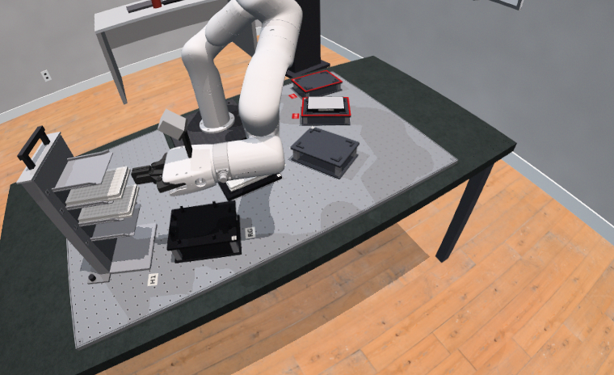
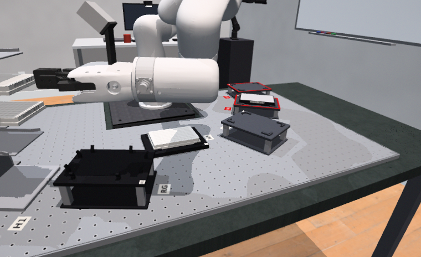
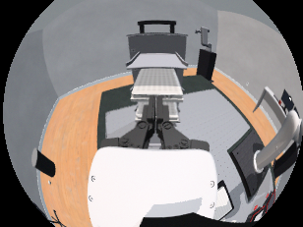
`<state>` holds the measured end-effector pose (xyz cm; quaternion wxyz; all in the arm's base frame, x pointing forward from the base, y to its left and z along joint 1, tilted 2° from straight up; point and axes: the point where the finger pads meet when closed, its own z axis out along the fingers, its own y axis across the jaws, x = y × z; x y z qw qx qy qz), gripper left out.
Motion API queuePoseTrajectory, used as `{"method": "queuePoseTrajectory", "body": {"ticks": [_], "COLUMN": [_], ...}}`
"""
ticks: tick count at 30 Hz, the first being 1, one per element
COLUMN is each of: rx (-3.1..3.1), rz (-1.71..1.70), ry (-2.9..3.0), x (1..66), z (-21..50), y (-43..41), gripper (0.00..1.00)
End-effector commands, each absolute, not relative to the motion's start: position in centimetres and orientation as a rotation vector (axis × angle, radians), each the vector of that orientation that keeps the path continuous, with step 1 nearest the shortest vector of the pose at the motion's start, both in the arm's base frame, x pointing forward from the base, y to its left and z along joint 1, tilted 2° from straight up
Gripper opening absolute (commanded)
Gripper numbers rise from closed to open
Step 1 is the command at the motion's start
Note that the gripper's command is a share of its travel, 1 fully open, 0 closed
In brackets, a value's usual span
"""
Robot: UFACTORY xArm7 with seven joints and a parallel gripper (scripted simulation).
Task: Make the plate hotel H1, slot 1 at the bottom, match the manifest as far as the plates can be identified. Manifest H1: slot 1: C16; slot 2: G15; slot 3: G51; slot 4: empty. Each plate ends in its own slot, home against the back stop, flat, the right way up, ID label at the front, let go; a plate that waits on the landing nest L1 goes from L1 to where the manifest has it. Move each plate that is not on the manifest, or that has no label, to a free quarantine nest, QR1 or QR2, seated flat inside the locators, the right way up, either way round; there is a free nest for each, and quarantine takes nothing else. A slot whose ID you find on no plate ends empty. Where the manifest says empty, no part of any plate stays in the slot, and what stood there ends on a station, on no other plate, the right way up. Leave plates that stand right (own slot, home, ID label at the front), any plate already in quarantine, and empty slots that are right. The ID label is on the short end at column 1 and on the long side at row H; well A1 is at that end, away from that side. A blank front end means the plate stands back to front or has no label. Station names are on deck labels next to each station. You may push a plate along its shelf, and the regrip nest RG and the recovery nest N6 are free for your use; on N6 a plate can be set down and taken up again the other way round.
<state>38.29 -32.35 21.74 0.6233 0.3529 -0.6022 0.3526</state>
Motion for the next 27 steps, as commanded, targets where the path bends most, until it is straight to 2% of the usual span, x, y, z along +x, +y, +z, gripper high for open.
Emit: {"method": "queuePoseTrajectory", "body": {"ticks": [1,27], "rx": [0.808,0.808], "rz": [0.812,0.812], "ry": [-1.385,-1.385], "x": [38.1,37.2], "z": [21.9,22.0], "y": [-32.7,-34.3], "gripper": [0.00,0.00]}}
